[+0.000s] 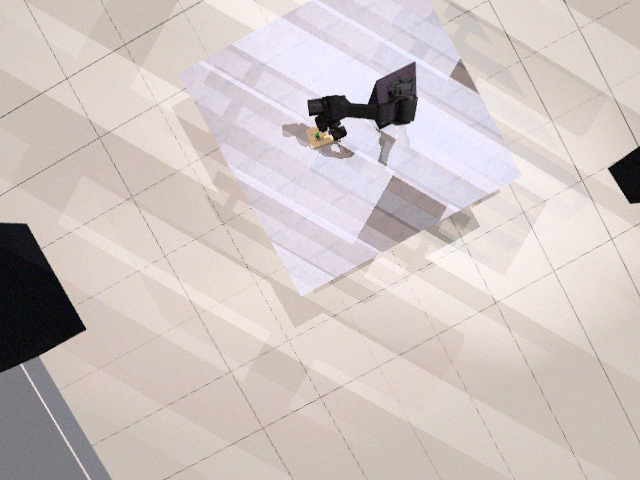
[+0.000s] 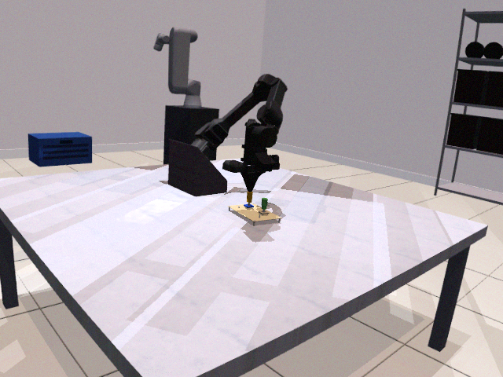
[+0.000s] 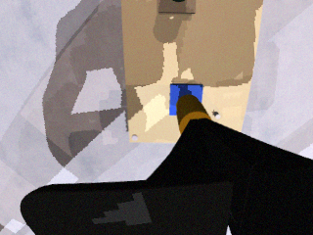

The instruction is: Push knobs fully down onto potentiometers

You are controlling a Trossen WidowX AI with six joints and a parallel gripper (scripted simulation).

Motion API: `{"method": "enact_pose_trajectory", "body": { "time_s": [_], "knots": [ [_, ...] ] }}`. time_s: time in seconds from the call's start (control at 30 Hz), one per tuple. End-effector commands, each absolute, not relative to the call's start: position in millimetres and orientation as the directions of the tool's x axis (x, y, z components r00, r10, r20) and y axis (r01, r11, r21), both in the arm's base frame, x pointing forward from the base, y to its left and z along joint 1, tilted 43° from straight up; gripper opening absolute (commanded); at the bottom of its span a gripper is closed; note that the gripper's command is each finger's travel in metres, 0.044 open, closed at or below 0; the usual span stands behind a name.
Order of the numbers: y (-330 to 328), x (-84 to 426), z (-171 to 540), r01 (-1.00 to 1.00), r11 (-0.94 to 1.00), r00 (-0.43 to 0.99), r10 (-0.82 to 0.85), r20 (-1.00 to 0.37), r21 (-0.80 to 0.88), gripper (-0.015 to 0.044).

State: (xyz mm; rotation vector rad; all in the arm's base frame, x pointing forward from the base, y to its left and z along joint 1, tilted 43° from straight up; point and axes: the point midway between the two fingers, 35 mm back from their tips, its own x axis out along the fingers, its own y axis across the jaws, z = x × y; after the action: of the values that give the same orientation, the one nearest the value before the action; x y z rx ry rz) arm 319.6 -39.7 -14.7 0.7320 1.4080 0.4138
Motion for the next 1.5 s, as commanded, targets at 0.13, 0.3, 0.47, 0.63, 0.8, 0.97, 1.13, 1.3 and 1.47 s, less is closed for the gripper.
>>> {"method": "enact_pose_trajectory", "body": {
  "time_s": [0.13, 0.3, 0.47, 0.63, 0.8, 0.97, 1.13, 1.3, 1.47],
  "knots": [
    [-37.7, 320.1, -15.5, 0.161, 0.714, 0.145, 0.665, -0.732, 0.681, 0.0],
    [-36.7, 320.3, -16.5, 0.161, 0.714, 0.145, 0.665, -0.732, 0.681, 0.0],
    [-36.7, 320.3, -16.5, 0.161, 0.714, 0.145, 0.665, -0.732, 0.681, 0.0],
    [-36.3, 320.4, -17.0, 0.161, 0.714, 0.145, 0.665, -0.732, 0.681, 0.0],
    [-35.4, 320.6, -18.0, 0.161, 0.714, 0.145, 0.665, -0.732, 0.681, 0.0],
    [-35.4, 320.6, -18.0, 0.161, 0.714, 0.145, 0.665, -0.732, 0.681, 0.0],
    [-34.9, 320.6, -18.5, 0.161, 0.714, 0.145, 0.665, -0.732, 0.681, 0.0],
    [-34.0, 320.8, -19.5, 0.161, 0.714, 0.145, 0.666, -0.732, 0.681, 0.0],
    [-34.0, 320.8, -19.5, 0.161, 0.714, 0.145, 0.666, -0.732, 0.681, 0.0]
  ]
}}
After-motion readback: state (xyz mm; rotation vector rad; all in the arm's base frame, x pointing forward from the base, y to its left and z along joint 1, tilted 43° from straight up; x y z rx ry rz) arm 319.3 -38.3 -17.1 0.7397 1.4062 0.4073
